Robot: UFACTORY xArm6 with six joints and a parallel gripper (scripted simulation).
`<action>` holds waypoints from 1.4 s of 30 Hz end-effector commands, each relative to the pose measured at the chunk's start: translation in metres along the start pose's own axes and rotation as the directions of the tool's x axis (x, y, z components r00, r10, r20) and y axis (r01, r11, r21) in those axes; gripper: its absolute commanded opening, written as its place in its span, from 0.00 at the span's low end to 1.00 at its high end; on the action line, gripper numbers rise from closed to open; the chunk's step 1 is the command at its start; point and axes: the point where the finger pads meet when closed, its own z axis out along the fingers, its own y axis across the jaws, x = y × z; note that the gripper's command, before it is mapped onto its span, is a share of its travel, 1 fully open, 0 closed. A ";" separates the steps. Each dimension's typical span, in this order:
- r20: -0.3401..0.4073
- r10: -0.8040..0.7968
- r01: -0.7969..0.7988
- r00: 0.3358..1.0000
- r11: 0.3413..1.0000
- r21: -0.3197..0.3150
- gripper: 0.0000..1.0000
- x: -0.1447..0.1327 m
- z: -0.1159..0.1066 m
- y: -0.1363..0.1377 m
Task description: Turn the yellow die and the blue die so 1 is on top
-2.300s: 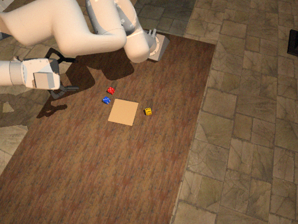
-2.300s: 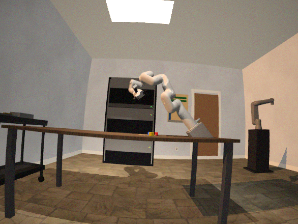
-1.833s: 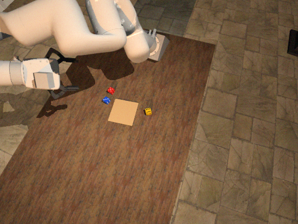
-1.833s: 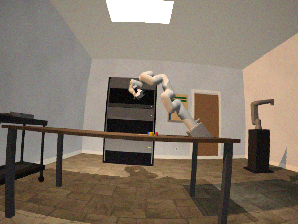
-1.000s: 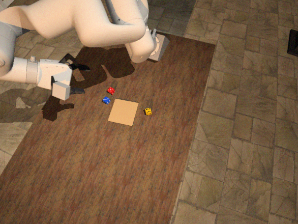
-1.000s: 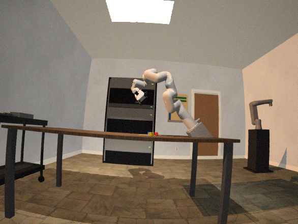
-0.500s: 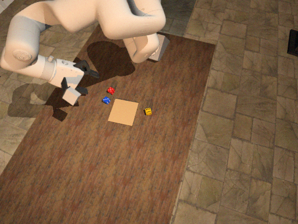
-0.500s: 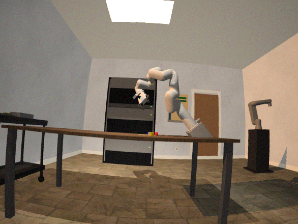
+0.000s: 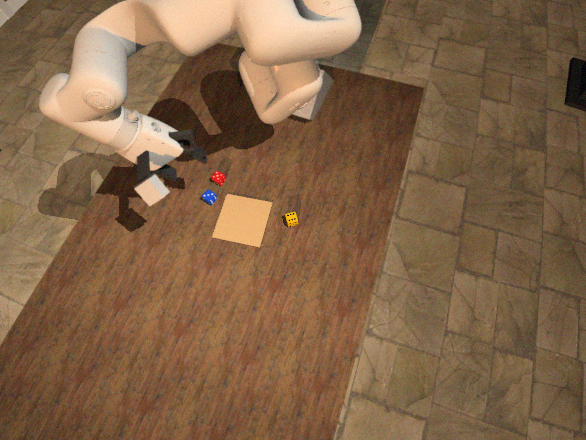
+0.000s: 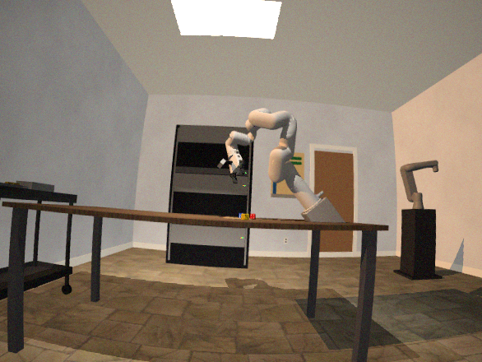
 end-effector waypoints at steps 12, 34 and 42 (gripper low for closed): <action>-0.089 0.307 -0.319 0.948 0.910 -0.264 1.00 -0.037 0.043 0.024; -0.235 0.466 -0.522 0.853 0.763 -0.381 1.00 -0.070 0.069 0.043; -0.235 0.466 -0.522 0.853 0.763 -0.381 1.00 -0.070 0.069 0.043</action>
